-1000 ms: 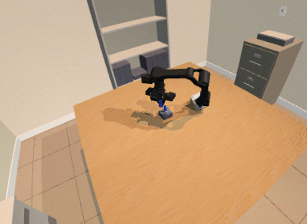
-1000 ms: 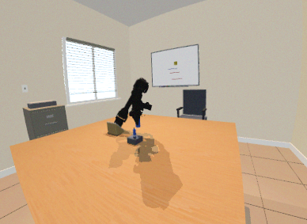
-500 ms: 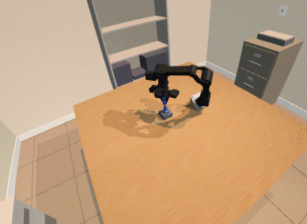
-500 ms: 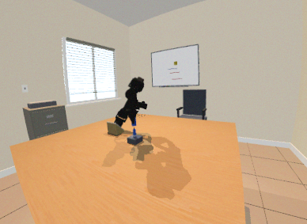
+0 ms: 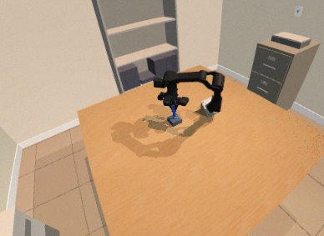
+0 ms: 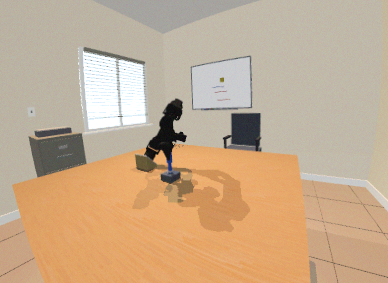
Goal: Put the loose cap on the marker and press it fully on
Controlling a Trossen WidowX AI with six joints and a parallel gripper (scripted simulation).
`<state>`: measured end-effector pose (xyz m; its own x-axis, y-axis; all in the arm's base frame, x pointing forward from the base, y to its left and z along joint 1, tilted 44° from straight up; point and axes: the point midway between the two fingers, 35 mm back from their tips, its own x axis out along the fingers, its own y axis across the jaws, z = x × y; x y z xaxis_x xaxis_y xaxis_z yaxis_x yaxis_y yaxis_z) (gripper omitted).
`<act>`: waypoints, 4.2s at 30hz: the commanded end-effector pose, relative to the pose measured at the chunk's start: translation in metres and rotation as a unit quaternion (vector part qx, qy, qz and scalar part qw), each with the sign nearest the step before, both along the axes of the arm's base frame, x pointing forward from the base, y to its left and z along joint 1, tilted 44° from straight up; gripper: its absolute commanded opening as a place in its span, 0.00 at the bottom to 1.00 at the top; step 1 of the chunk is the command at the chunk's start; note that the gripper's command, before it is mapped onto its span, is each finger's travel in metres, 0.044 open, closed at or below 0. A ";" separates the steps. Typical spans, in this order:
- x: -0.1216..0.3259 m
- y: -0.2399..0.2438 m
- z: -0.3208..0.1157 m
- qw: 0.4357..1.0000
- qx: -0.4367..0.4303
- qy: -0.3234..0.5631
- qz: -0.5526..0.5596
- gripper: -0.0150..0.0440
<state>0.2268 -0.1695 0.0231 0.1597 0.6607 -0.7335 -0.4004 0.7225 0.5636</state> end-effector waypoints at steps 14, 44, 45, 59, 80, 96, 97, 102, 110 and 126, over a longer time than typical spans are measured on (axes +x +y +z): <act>0.005 0.019 -0.020 1.000 0.002 0.000 -0.002 0.25; 0.005 0.025 -0.026 1.000 0.002 0.000 0.000 1.00; 0.005 0.025 -0.026 1.000 0.002 0.000 0.000 1.00; -0.008 -0.024 0.028 1.000 0.006 0.021 -0.022 0.91; -0.009 -0.019 0.021 0.961 0.045 0.181 -0.202 0.25; -0.006 -0.007 0.007 0.962 0.046 0.181 -0.202 0.25; -0.006 -0.006 0.006 0.962 0.046 0.181 -0.202 0.25; -0.004 0.000 0.000 0.962 0.046 0.181 -0.202 0.25; -0.002 0.008 -0.008 0.962 0.046 0.181 -0.202 0.25; -0.010 -0.036 0.036 0.957 0.038 0.178 -0.228 0.25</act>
